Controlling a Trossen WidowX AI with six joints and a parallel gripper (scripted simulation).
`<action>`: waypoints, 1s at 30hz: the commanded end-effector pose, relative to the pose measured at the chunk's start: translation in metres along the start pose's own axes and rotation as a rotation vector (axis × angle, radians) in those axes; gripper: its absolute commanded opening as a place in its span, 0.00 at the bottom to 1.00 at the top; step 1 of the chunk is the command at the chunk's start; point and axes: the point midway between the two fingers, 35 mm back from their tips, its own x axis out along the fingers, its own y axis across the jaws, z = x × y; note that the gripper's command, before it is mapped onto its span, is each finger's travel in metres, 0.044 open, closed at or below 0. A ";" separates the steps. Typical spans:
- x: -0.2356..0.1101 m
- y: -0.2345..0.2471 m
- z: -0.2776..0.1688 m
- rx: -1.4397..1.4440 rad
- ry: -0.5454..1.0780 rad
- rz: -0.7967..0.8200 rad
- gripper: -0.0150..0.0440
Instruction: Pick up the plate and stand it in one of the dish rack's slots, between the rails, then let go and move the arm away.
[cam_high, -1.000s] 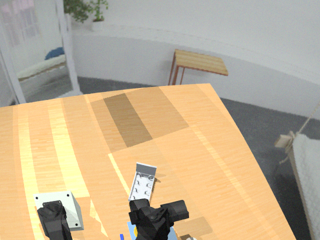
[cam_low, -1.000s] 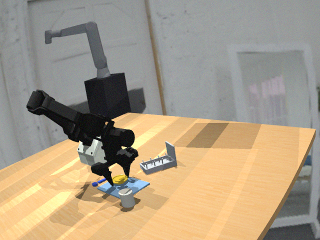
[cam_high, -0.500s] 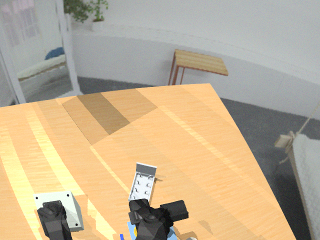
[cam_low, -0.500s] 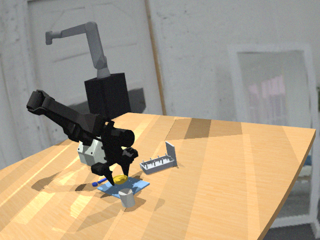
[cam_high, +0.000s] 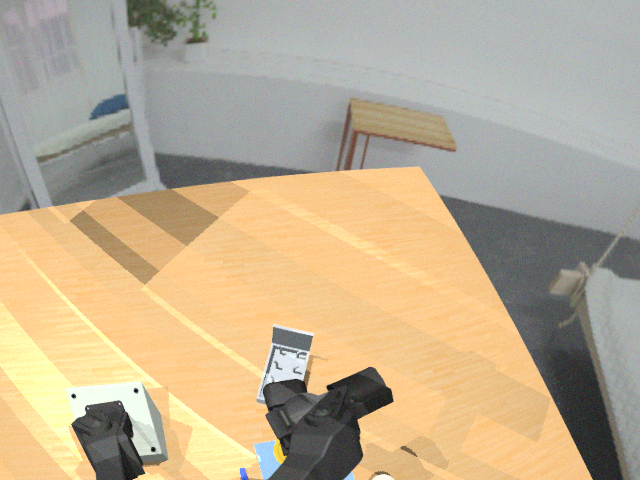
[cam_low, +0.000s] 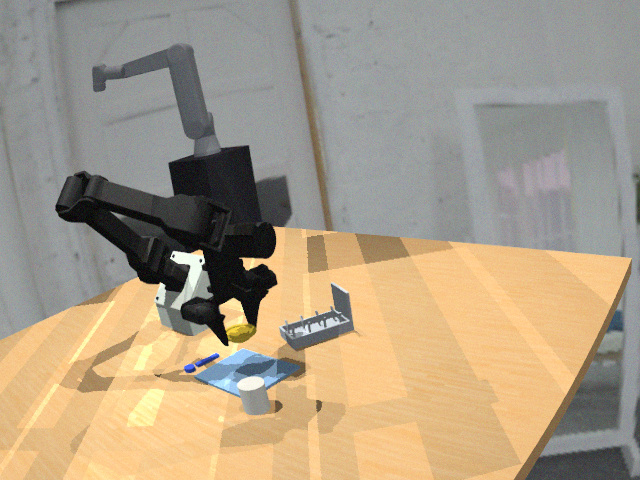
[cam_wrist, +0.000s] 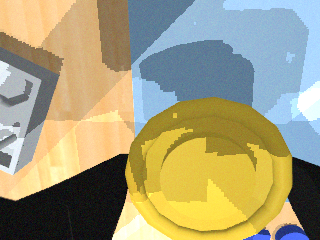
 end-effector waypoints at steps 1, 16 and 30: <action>-0.022 0.002 0.004 0.005 -0.007 0.008 0.25; -0.092 0.006 0.006 0.005 -0.003 -0.001 0.25; -0.119 0.022 0.001 0.092 -0.004 -0.009 0.25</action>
